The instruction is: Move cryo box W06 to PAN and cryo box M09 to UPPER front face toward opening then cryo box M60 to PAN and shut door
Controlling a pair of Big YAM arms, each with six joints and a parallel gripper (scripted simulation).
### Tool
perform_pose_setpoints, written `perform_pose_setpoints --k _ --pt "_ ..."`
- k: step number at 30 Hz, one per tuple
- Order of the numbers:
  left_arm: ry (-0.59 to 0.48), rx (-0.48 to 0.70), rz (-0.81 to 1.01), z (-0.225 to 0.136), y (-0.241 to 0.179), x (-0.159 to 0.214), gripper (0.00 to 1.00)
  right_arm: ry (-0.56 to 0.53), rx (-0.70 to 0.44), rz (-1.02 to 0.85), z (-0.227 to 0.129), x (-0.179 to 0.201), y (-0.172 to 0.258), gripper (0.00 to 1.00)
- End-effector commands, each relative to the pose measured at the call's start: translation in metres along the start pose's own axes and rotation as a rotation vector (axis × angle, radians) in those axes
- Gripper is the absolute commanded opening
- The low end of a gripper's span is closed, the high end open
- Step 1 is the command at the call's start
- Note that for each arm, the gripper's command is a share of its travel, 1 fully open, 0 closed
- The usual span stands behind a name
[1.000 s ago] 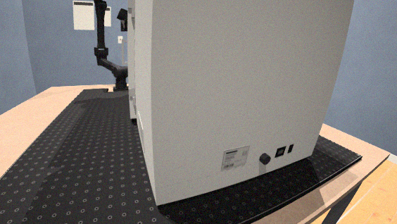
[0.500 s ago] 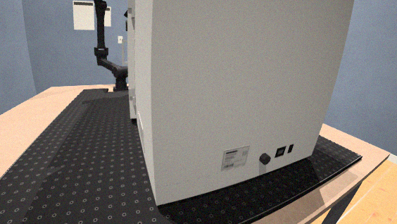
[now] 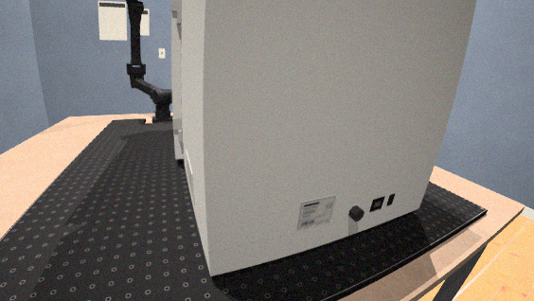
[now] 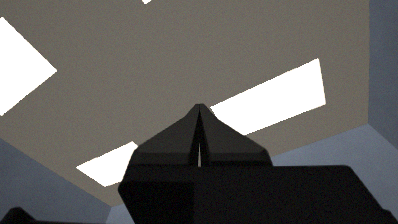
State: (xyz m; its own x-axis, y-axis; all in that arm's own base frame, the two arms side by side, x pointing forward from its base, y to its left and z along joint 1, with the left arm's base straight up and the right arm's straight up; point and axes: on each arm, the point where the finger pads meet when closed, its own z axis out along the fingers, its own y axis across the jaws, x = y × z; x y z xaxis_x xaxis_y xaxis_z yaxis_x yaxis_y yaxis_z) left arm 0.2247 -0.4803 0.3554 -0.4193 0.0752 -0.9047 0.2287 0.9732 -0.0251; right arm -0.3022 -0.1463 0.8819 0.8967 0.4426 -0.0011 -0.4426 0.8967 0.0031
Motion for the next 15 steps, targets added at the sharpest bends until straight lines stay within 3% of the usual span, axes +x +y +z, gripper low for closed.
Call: perform_pose_setpoints --k 1,15 --pt "-0.021 0.024 0.002 0.0 0.012 -0.015 1.0 0.031 -0.003 -0.011 0.003 0.014 0.0 0.0" --pt "-0.023 0.088 0.035 0.001 0.043 -0.016 1.0 0.031 -0.003 -0.011 0.003 0.014 0.0 0.0"
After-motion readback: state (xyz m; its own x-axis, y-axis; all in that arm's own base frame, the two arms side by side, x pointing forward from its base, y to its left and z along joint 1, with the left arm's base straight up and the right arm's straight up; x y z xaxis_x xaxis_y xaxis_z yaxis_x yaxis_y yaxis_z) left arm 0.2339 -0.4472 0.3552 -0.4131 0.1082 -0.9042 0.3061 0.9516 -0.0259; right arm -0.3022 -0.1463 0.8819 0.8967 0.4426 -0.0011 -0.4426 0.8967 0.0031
